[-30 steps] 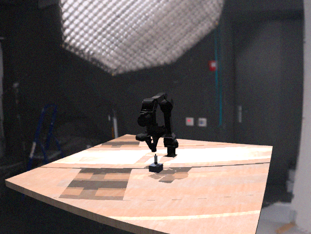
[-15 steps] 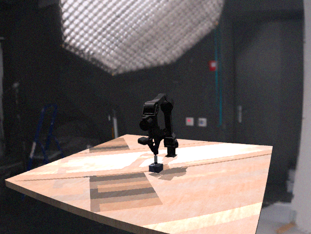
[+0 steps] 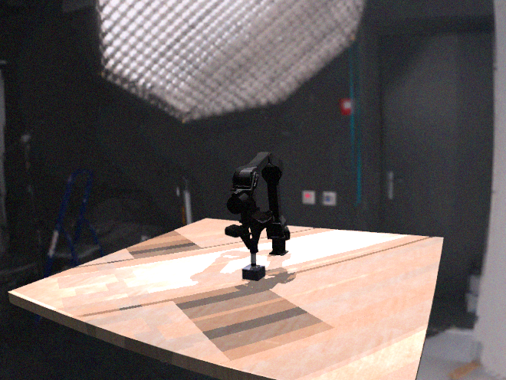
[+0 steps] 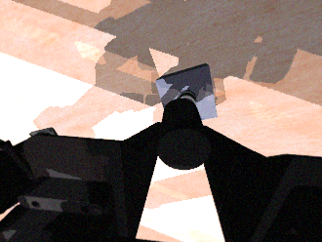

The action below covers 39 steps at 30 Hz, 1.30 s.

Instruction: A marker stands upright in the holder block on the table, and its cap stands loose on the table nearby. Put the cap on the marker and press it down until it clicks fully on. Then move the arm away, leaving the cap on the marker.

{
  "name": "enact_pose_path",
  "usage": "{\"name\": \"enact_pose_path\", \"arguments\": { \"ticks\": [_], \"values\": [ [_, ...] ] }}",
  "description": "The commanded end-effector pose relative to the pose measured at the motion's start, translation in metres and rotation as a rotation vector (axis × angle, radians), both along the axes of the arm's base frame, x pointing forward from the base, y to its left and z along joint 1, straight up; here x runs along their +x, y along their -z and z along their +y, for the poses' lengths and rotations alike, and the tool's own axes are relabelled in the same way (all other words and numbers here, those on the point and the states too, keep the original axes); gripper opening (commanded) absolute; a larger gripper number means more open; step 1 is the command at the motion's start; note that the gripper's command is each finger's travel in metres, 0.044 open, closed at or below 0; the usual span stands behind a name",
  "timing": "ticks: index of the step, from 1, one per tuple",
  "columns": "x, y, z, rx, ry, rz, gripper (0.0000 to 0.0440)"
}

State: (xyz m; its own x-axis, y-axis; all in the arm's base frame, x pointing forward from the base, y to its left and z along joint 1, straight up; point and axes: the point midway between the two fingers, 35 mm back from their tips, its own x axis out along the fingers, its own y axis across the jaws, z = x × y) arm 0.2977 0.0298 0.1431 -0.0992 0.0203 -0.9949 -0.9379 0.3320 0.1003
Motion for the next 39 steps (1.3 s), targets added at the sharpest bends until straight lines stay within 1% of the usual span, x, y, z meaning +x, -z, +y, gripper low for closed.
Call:
{"name": "enact_pose_path", "arguments": {
  "ticks": [1,24,35,39],
  "values": [
    [-0.004,0.019,0.000,0.000,-0.011,0.055,0.0000],
    [-0.004,0.022,0.000,0.001,-0.016,0.057,0.0000],
    [-0.005,0.043,0.002,0.008,-0.074,0.058,0.0005],
    [-0.005,0.045,0.002,0.008,-0.081,0.057,0.0010]
  ]
}}
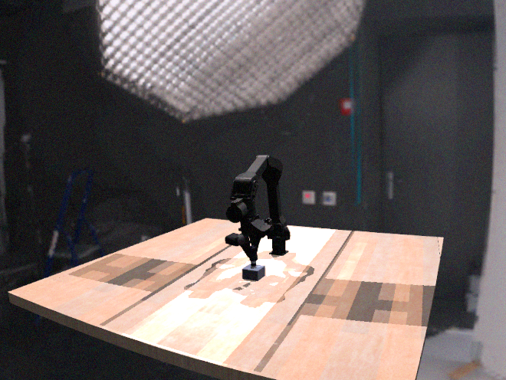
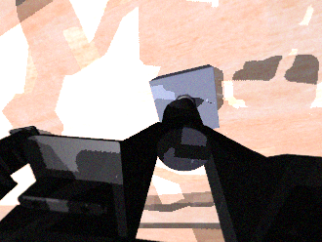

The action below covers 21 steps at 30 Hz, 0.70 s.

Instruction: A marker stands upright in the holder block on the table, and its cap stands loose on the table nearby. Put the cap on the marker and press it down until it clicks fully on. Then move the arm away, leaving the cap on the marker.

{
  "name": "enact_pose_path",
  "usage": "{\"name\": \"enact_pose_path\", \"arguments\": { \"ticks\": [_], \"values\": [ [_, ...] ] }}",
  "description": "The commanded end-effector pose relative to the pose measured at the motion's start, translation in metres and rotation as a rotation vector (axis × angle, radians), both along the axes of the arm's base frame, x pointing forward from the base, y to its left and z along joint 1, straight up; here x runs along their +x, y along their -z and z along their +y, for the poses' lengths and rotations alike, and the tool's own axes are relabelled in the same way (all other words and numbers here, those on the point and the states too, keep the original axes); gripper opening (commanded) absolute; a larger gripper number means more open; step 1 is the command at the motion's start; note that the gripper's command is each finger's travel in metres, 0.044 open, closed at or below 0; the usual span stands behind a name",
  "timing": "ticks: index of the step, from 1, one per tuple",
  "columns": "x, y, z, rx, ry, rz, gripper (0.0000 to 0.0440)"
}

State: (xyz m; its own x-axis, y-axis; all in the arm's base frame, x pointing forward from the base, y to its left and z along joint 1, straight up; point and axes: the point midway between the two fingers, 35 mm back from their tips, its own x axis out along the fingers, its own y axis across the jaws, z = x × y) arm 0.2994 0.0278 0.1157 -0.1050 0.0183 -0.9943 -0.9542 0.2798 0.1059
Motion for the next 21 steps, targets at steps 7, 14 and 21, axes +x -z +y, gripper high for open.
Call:
{"name": "enact_pose_path", "arguments": {
  "ticks": [7,14,21],
  "values": [
    [-0.009,0.021,0.004,0.003,-0.036,0.063,0.0071],
    [-0.008,0.025,0.002,-0.004,-0.074,0.046,0.0081],
    [-0.007,0.029,0.000,-0.011,-0.107,0.034,0.0093]
  ]
}}
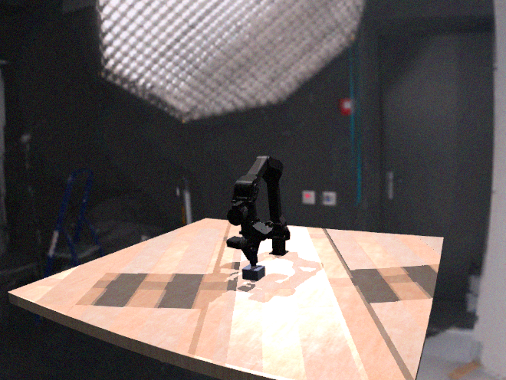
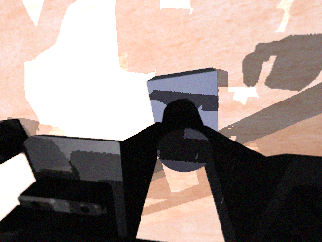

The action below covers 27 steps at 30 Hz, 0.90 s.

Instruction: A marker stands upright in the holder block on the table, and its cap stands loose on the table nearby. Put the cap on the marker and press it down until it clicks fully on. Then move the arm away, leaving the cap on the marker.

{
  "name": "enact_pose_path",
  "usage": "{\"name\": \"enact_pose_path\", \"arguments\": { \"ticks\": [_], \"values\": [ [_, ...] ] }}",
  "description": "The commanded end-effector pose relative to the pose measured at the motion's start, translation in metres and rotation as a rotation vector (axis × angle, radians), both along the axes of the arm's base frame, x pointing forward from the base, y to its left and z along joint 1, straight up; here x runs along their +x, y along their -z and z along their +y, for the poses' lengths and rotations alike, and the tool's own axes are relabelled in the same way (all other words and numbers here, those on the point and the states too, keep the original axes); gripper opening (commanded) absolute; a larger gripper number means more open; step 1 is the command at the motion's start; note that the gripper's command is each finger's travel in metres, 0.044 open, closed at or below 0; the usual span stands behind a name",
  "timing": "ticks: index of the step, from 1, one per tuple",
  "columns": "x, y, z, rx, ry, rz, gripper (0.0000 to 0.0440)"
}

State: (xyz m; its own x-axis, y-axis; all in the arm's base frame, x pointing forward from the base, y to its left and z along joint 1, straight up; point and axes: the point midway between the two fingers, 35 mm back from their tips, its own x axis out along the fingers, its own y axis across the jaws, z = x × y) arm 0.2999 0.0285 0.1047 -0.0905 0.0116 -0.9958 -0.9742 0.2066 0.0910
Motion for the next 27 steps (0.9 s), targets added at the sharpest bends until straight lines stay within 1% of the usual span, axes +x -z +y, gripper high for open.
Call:
{"name": "enact_pose_path", "arguments": {
  "ticks": [1,27],
  "values": [
    [-0.0071,0.0181,-0.0010,-0.014,-0.036,0.047,0.0094],
    [-0.0061,0.0205,-0.0041,-0.020,-0.079,0.035,0.0138]
  ]
}}
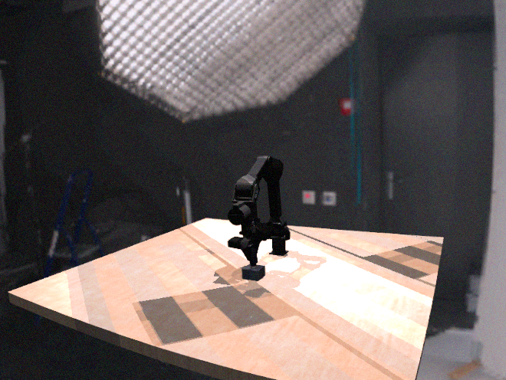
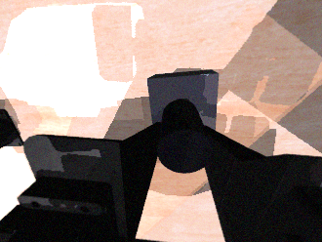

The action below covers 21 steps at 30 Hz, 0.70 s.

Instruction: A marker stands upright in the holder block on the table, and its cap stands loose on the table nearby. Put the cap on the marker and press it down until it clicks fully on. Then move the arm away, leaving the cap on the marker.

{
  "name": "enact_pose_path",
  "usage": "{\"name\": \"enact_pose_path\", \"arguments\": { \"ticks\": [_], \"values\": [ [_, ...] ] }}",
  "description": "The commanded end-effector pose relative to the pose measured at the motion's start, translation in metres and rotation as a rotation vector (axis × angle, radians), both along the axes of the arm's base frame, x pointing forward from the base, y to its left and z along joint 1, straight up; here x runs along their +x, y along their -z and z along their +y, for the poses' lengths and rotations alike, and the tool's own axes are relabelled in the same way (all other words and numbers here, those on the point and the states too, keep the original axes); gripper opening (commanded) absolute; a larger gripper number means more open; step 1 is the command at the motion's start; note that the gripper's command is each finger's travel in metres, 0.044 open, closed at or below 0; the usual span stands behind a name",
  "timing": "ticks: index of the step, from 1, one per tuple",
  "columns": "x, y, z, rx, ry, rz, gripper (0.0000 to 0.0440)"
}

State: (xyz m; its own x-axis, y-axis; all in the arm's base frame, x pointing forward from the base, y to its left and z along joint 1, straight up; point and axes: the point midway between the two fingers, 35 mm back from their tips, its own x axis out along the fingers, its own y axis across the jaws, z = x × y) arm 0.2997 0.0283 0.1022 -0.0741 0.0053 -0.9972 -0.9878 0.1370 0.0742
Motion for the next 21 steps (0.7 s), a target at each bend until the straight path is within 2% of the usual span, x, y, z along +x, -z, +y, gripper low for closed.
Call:
{"name": "enact_pose_path", "arguments": {
  "ticks": [1,7,10,13,21],
  "values": [
    [-0.006,0.018,-0.004,-0.022,-0.009,0.051,0.0140],
    [-0.006,0.018,-0.005,-0.022,-0.024,0.047,0.0150],
    [-0.011,0.017,-0.004,-0.013,-0.034,0.058,0.0180],
    [-0.015,0.015,-0.003,-0.004,-0.042,0.062,0.0235],
    [-0.019,0.011,-0.001,0.013,-0.063,0.031,0.0436]
  ]
}}
